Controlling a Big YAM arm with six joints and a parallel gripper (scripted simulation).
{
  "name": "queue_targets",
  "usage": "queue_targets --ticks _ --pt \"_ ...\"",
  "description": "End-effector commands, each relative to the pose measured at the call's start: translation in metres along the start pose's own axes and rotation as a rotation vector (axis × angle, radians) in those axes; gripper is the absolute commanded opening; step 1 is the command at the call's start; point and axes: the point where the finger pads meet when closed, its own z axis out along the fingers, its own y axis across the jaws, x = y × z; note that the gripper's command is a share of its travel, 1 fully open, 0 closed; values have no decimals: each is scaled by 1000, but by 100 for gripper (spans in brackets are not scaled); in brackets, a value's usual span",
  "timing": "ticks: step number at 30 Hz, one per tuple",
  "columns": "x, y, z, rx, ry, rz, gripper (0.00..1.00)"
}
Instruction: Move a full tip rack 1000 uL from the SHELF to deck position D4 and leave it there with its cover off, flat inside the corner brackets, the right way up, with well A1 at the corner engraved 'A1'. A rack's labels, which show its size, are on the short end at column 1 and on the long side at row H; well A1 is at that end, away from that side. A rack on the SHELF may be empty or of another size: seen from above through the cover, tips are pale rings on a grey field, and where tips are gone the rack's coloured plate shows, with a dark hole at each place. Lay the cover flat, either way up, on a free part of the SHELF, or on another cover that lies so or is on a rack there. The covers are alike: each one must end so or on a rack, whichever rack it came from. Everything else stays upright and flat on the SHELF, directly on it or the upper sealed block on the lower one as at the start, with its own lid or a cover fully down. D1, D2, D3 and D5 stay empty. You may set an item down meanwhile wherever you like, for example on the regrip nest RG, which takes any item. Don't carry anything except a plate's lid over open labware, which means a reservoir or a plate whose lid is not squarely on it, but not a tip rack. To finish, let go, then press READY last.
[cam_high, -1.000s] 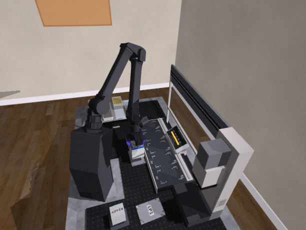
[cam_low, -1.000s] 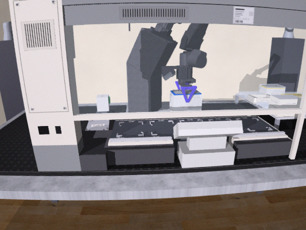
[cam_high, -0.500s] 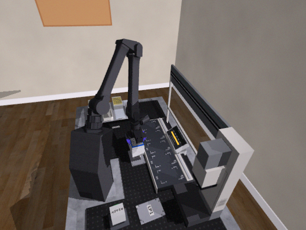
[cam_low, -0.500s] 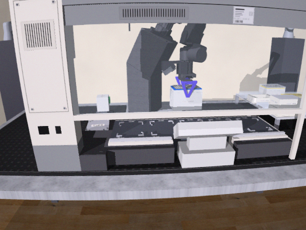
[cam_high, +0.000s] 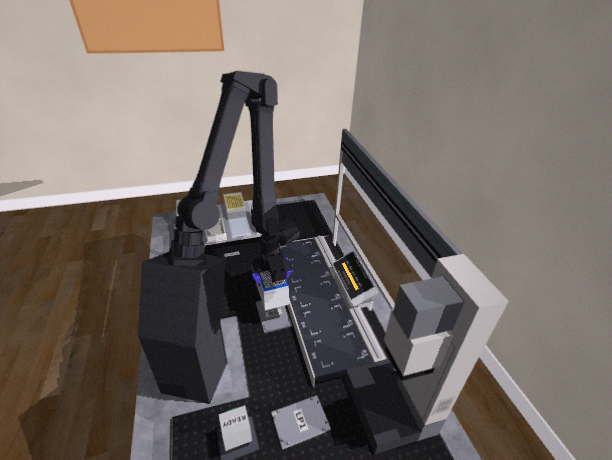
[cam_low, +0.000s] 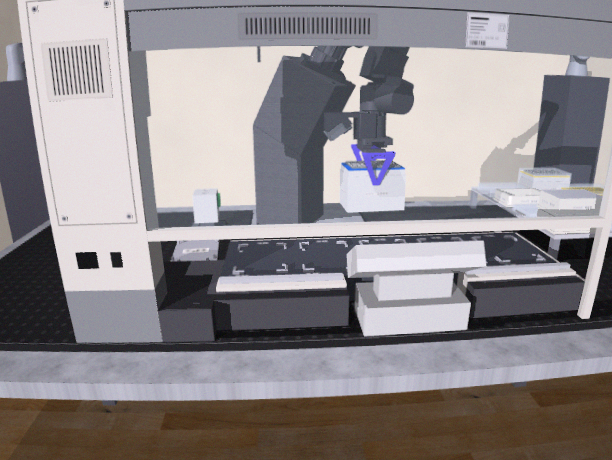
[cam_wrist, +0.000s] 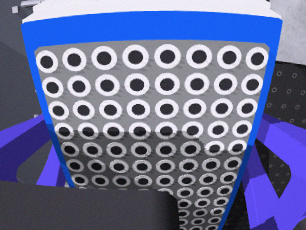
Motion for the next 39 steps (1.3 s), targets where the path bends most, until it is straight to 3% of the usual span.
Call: queue_targets --ticks 1,39 --pt "-7 -3 -13 -1 -8 11 0" --pt "-4 5 -68 -14 -4 5 0"
